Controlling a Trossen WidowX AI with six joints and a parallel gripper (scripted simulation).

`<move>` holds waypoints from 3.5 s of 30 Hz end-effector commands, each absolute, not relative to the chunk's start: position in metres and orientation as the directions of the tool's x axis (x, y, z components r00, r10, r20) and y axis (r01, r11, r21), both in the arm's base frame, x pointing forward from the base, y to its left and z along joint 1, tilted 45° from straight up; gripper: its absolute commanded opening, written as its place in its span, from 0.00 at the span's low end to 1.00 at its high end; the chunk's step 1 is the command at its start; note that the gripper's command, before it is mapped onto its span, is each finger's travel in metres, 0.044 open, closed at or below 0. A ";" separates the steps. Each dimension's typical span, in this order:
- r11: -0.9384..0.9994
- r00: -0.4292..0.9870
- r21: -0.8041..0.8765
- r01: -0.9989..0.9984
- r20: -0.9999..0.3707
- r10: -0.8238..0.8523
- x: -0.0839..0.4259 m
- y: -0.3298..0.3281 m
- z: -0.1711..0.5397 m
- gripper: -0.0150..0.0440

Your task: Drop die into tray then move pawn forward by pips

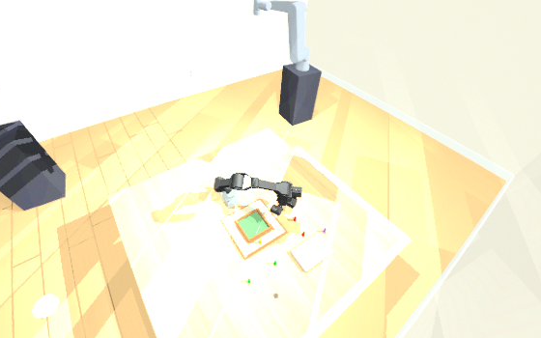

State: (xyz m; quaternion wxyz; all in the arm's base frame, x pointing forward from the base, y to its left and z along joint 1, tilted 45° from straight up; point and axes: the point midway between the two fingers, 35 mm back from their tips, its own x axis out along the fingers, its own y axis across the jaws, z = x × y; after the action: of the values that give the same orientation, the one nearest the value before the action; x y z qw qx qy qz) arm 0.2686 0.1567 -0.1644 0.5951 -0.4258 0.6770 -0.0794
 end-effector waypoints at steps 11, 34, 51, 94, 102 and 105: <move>0.614 0.062 -0.619 -0.490 -0.727 -0.683 0.266 0.140 -0.179 0.72; 0.617 0.061 -0.614 -0.492 -0.732 -0.679 0.265 0.182 -0.141 0.25; 0.592 0.059 -0.592 -0.547 -0.733 -0.678 0.257 0.217 -0.084 0.25; -0.107 0.058 0.023 -0.994 -0.720 -0.692 0.270 0.053 0.013 0.25; -0.096 0.033 0.041 -0.995 -0.749 -0.662 0.269 0.051 0.011 0.25; -0.074 -0.013 0.070 -0.995 -0.805 -0.593 0.266 0.049 0.007 0.25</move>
State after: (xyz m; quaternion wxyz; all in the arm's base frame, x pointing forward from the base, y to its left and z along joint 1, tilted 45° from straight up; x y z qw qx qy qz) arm 0.2702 0.0541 0.0100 0.2678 -0.6653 0.6179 0.3222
